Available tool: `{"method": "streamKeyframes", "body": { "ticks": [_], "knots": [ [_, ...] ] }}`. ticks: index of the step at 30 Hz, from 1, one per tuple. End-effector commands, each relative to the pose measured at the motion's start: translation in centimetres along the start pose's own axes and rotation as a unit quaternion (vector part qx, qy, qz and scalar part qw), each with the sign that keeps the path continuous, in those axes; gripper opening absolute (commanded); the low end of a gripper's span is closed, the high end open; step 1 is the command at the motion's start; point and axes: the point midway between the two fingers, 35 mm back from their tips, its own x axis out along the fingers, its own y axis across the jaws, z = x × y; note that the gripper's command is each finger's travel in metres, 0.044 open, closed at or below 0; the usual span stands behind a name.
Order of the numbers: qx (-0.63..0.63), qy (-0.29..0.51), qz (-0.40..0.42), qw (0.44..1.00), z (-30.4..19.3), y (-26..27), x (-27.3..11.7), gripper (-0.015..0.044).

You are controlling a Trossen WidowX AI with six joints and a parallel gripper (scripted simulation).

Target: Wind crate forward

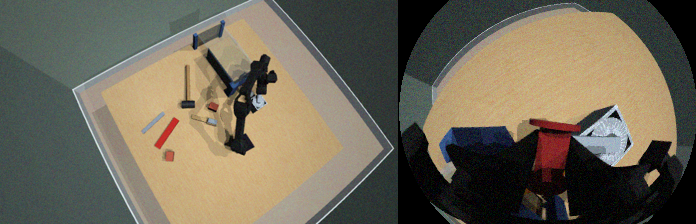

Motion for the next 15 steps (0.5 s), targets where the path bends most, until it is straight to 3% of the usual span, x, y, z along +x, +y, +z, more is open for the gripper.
{"method": "streamKeyframes", "body": {
  "ticks": [1, 15],
  "knots": [
    [-0.009, 0.012, -0.006, 1.000, -2.2, -0.3, -0.5, 0.0000],
    [-0.009, 0.013, -0.006, 1.000, -3.7, -1.0, -1.2, 0.0000]
  ]
}}
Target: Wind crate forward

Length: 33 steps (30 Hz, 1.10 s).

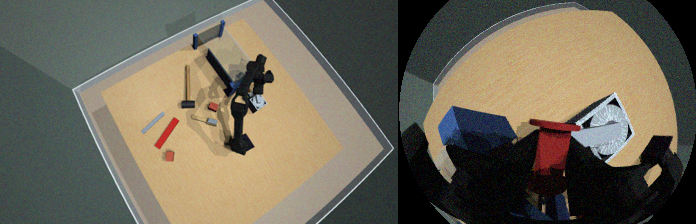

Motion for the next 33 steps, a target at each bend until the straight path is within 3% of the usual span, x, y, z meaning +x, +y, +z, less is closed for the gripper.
{"method": "streamKeyframes", "body": {
  "ticks": [1, 33],
  "knots": [
    [-0.008, 0.011, -0.010, 1.000, -1.9, -0.6, -0.3, 0.0000],
    [-0.008, 0.012, -0.011, 1.000, -4.6, -3.0, -1.7, 0.0000]
  ]
}}
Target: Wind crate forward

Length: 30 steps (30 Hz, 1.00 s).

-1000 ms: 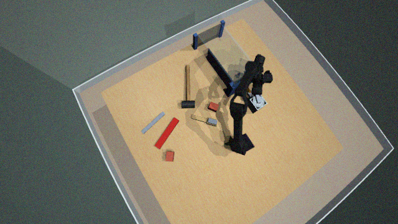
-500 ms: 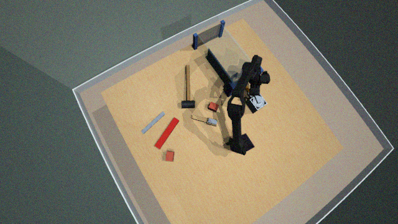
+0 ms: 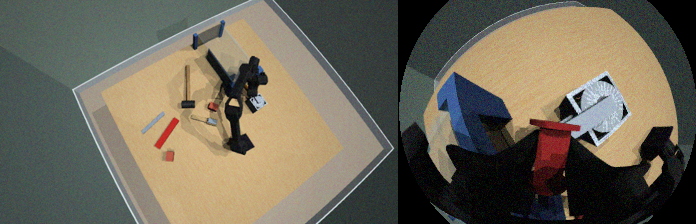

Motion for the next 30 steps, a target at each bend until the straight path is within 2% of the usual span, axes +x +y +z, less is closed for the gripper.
{"method": "streamKeyframes", "body": {
  "ticks": [1, 30],
  "knots": [
    [-0.002, 0.008, -0.016, 1.000, -1.4, -1.2, -0.2, 0.0000],
    [-0.002, 0.009, -0.017, 1.000, -2.9, -4.2, -1.0, 0.0000]
  ]
}}
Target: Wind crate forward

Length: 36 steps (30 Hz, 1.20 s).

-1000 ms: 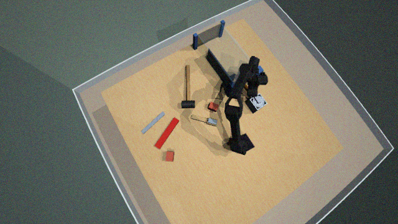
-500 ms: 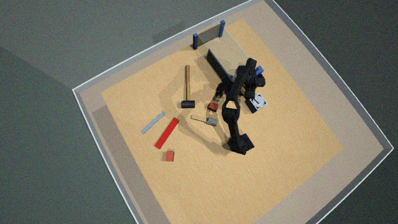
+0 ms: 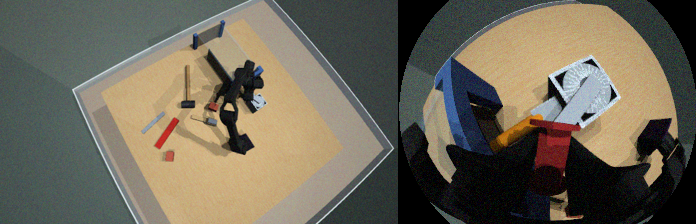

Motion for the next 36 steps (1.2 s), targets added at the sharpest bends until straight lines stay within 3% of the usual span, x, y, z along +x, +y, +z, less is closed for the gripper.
{"method": "streamKeyframes", "body": {
  "ticks": [1, 36],
  "knots": [
    [0.001, 0.005, -0.016, 1.000, -0.7, -1.3, 0.0, 0.0000],
    [0.001, 0.005, -0.018, 1.000, -1.2, -5.5, -0.3, 0.0000]
  ]
}}
